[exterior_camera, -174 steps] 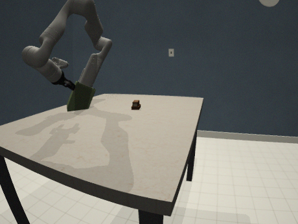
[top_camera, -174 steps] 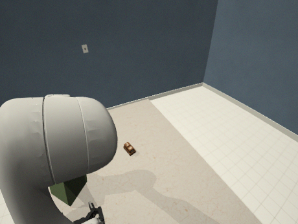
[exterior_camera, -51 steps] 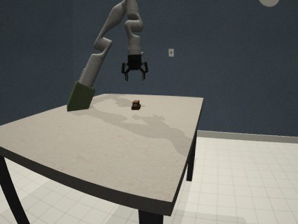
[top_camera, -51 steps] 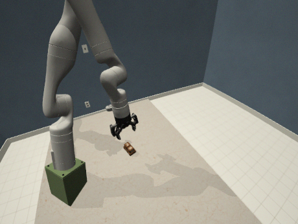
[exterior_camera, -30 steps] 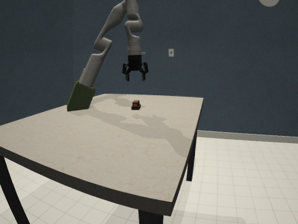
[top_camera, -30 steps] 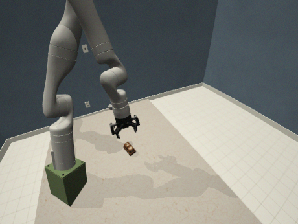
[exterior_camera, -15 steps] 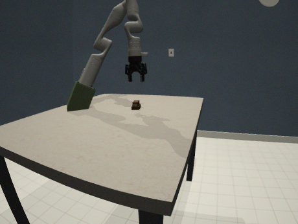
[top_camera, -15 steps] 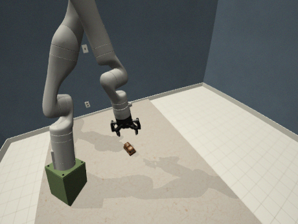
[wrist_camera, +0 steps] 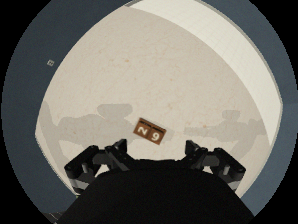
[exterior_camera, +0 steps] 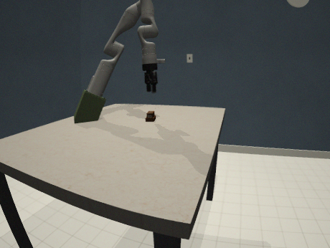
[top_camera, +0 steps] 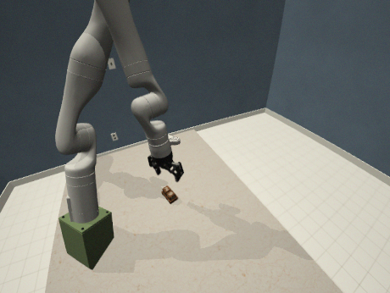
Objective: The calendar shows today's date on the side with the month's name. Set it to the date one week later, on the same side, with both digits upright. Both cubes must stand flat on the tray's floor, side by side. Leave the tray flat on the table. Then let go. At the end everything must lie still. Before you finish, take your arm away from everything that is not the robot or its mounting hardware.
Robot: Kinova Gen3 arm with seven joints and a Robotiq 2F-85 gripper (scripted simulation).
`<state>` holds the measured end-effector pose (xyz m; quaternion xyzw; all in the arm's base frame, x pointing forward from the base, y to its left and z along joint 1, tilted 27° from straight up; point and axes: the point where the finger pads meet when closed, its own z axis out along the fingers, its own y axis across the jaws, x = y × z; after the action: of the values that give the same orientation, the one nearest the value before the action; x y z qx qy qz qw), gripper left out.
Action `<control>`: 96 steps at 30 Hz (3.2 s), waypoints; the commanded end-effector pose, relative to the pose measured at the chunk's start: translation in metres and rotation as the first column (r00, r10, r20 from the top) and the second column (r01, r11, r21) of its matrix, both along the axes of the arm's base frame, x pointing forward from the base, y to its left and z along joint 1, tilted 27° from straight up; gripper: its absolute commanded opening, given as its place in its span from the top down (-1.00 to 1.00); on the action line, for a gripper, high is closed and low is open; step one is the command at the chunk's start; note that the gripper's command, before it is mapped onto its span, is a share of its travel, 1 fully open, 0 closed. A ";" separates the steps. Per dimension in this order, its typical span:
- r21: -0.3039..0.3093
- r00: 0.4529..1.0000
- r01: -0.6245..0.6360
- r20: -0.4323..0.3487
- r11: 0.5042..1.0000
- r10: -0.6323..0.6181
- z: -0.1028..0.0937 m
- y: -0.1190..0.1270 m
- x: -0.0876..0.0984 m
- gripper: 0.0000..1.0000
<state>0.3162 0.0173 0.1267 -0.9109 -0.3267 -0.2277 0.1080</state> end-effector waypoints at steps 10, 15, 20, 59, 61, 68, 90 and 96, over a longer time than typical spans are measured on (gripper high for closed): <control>0.125 0.893 0.427 -0.210 0.895 -0.397 -0.008 0.006 0.002 -1.00; 0.141 0.828 0.539 -0.272 0.830 -0.491 -0.010 0.006 0.003 -1.00; 0.147 0.691 0.703 -0.374 0.696 -0.619 -0.014 0.007 0.004 -1.00; -0.107 -0.200 0.978 -0.703 -0.177 -0.682 -0.033 0.007 0.003 -1.00; -0.115 -0.219 0.974 -0.706 -0.196 -0.674 -0.034 0.006 0.003 -1.00; -0.131 -0.251 0.965 -0.710 -0.227 -0.658 -0.034 0.006 0.003 -1.00; -0.140 -0.270 0.959 -0.712 -0.246 -0.648 -0.035 0.006 0.003 0.03; -0.140 -0.270 0.959 -0.712 -0.246 -0.648 -0.035 0.006 0.003 0.03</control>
<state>0.3188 0.0239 0.0916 -0.7727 0.5917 -0.0268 0.2282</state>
